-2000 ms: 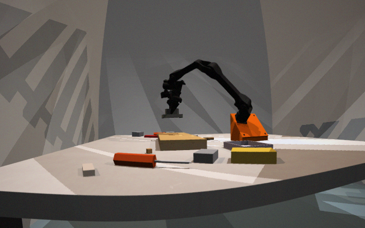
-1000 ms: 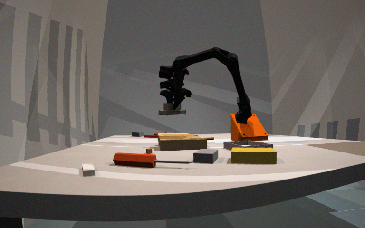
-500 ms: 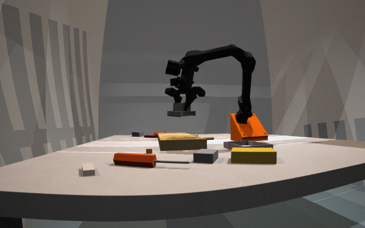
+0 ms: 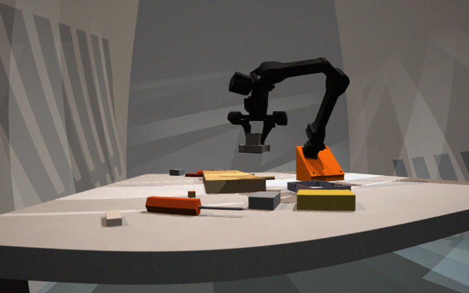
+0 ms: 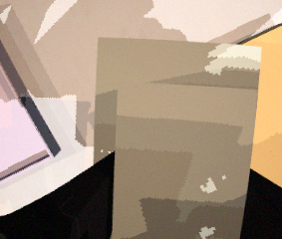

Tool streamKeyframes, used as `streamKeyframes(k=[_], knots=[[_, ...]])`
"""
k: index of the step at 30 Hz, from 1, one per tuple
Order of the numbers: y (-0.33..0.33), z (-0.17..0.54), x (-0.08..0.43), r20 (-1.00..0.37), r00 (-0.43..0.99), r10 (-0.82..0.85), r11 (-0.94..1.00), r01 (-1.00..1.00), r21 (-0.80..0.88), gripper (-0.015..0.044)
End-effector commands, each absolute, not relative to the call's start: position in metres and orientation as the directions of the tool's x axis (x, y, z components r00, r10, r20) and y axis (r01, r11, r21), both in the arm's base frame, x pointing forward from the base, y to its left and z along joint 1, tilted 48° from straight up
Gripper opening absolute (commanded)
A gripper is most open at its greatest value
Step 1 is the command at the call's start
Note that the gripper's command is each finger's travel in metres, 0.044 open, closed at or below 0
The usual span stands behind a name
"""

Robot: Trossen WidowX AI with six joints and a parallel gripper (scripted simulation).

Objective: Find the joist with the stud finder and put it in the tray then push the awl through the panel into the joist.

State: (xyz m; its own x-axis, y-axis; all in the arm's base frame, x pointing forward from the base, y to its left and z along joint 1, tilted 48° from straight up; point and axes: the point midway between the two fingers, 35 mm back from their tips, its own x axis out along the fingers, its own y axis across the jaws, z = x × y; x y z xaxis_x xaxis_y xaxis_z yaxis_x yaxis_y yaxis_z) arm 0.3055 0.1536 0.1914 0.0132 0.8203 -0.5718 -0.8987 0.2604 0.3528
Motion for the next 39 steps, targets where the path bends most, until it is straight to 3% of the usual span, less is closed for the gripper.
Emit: streamKeyframes(k=[1, 27, 39], knots=[[0.162, 0.206, 0.289, -0.554, 0.014, 0.832, 0.219, -0.927, 0.306, 0.0], [0.205, 0.254, 0.15, -0.449, -0.139, 0.883, -0.125, -0.99, 0.062, 0.0], [0.211, 0.249, 0.143, -0.448, -0.151, 0.881, -0.146, -0.988, 0.047, 0.0]])
